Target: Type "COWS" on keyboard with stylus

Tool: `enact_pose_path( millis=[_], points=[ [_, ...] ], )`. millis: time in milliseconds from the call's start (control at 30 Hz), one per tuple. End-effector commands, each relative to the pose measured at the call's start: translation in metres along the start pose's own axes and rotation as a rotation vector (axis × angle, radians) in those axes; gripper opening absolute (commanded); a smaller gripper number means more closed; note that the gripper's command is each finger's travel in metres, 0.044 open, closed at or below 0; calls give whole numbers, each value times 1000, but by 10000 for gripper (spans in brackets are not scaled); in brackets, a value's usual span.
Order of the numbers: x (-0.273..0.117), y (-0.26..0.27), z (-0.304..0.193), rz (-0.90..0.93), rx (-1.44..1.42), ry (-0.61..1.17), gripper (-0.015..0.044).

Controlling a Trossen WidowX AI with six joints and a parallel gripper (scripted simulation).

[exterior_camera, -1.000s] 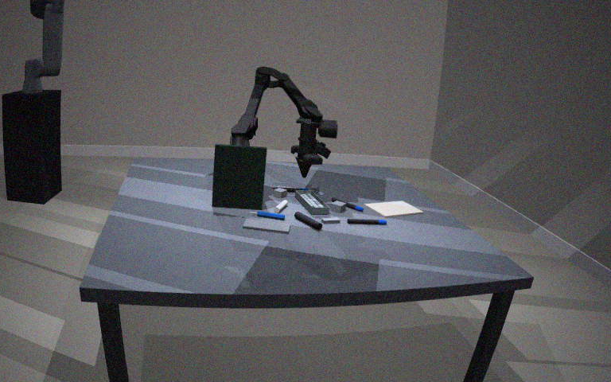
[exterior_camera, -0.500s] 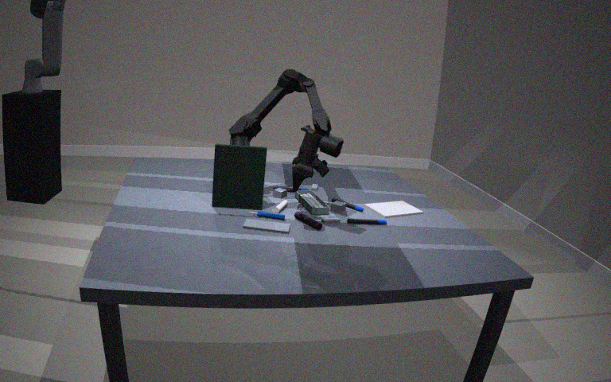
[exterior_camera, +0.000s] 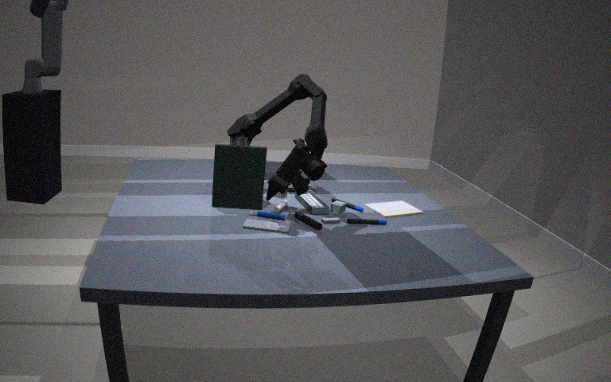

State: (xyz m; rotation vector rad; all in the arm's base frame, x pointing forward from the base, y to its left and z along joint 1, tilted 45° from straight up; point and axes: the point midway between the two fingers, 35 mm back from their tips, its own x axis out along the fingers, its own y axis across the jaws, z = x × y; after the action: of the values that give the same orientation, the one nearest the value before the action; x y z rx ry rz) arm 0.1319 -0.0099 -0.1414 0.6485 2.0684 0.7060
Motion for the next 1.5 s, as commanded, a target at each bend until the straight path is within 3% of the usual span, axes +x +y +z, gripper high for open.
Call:
enact_pose_path(
  millis=[0, 1467],
  points=[
    [4, -1, 0, 1, -3, 10, 150],
    [33, -2, 16, 2, -4, 10, 150]
  ],
)
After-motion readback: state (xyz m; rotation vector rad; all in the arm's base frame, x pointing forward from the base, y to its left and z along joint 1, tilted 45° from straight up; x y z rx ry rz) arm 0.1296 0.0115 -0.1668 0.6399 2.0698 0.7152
